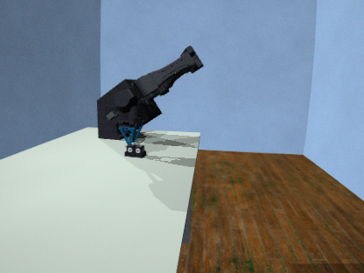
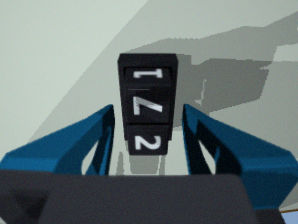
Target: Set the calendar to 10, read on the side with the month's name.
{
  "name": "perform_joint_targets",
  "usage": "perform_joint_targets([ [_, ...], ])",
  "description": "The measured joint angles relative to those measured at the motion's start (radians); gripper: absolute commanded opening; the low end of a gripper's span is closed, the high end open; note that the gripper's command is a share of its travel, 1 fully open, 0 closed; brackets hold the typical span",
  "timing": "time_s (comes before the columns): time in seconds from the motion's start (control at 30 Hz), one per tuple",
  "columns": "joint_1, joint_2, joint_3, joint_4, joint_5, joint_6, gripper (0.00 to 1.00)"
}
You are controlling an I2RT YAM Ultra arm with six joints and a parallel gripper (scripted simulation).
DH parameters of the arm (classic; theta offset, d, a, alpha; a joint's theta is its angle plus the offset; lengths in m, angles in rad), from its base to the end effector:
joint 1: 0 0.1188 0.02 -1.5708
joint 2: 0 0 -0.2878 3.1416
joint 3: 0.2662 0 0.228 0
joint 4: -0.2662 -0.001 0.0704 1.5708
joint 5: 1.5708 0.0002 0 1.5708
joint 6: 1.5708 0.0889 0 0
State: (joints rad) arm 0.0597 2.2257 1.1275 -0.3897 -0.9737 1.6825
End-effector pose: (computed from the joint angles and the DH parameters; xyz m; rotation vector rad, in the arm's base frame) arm 0.3535 0.0958 0.0585 -1.6370 -1.6237 -0.8589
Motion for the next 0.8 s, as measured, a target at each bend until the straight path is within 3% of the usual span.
perform_joint_targets([
  [0.8, 0.014, 0.008, -0.008, 0.025, 0.000, 0.012, 0.47],
])
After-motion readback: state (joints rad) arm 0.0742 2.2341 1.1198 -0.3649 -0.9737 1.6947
